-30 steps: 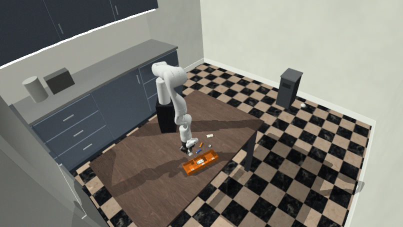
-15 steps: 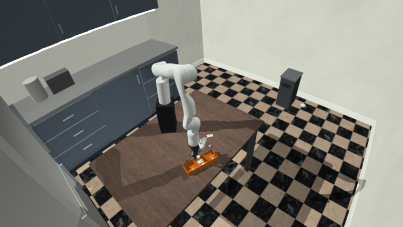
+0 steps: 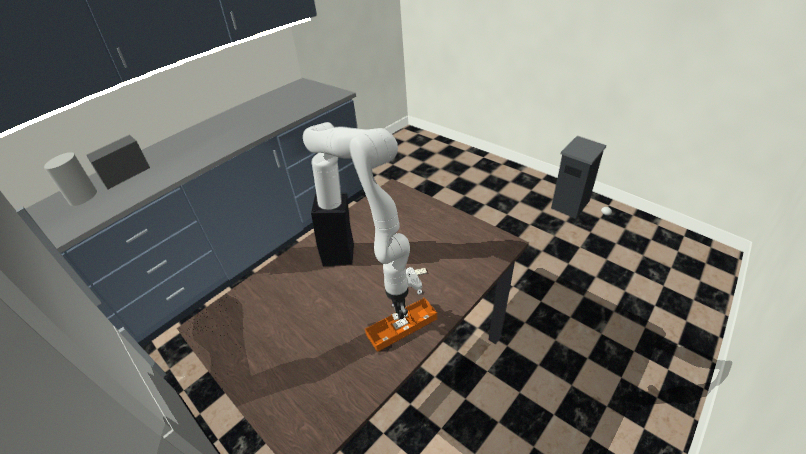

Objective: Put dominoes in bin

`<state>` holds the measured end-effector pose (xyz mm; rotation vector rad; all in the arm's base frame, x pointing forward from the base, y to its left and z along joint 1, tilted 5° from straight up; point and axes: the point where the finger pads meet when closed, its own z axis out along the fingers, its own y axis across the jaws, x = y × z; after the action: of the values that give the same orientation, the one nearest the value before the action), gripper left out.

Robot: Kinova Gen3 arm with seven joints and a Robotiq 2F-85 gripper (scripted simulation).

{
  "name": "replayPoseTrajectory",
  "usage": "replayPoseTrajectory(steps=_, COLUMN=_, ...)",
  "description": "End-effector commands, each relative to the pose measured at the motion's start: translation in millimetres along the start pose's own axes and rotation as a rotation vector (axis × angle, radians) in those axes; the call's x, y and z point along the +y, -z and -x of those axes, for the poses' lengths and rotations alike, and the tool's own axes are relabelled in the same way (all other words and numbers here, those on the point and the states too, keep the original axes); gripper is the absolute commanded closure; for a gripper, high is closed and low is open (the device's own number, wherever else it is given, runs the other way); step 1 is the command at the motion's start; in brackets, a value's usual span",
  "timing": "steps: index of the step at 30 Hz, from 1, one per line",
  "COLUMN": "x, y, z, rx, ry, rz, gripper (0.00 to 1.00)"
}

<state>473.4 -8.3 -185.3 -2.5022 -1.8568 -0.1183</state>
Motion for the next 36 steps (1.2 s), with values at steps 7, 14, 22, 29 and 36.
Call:
replayPoseTrajectory(steps=7, x=1, y=1, z=2, rx=0.005, ry=0.189, rz=0.001, gripper=0.79)
replayPoseTrajectory(steps=14, x=2, y=1, z=2, rx=0.005, ry=0.189, rz=0.001, gripper=0.79)
replayPoseTrajectory(steps=22, x=1, y=-9, z=2, rx=0.005, ry=0.189, rz=0.001, gripper=0.79)
replayPoseTrajectory(steps=29, x=1, y=-19, z=2, rx=0.005, ry=0.189, rz=0.001, gripper=0.79)
replayPoseTrajectory(steps=36, x=1, y=-33, z=2, rx=0.005, ry=0.189, rz=0.001, gripper=0.79)
